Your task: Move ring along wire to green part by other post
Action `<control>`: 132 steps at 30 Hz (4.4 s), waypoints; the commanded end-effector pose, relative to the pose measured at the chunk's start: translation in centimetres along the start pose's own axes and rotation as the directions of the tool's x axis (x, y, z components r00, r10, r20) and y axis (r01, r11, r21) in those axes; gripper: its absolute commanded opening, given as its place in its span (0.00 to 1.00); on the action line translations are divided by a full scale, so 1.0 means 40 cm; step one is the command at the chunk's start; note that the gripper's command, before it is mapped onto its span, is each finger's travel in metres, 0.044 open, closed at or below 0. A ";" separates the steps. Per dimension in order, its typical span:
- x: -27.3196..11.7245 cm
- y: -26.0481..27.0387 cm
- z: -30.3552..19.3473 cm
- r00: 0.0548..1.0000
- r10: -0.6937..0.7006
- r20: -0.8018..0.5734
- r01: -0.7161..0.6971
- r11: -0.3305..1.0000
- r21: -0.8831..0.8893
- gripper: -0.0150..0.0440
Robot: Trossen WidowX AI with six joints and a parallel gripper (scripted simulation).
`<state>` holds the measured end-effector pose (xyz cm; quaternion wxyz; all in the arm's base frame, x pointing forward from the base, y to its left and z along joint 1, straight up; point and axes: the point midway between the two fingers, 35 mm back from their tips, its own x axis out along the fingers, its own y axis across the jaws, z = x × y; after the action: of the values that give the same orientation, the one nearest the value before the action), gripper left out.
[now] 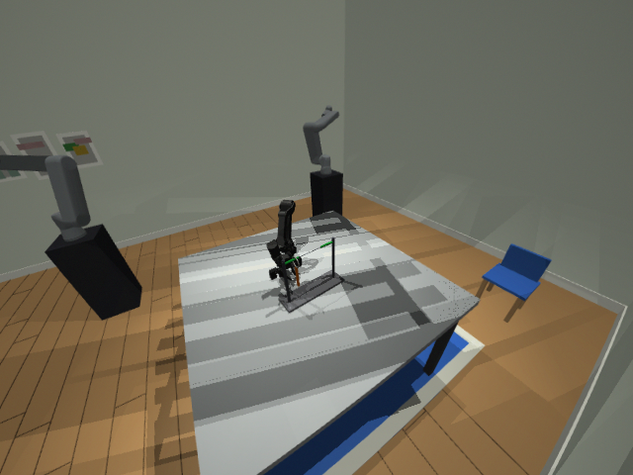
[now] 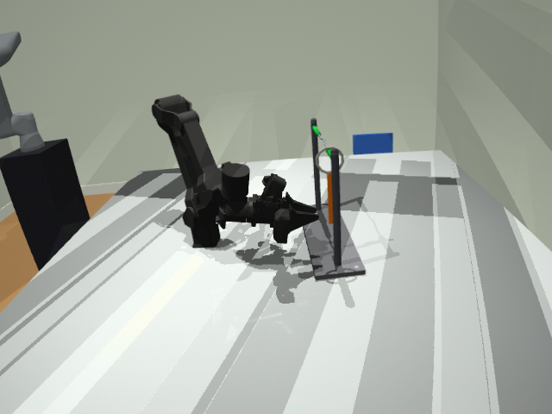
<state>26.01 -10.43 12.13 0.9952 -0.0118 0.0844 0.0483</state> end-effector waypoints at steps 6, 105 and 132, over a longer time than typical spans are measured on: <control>0.036 -0.009 0.007 1.000 -0.005 0.001 0.005 1.000 0.001 0.53; 0.147 0.006 0.049 1.000 0.008 0.011 -0.008 1.000 -0.005 0.00; 0.147 0.006 0.049 1.000 0.008 0.011 -0.008 1.000 -0.005 0.00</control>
<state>32.02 -9.62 12.96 0.9955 -0.0106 0.0800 0.0493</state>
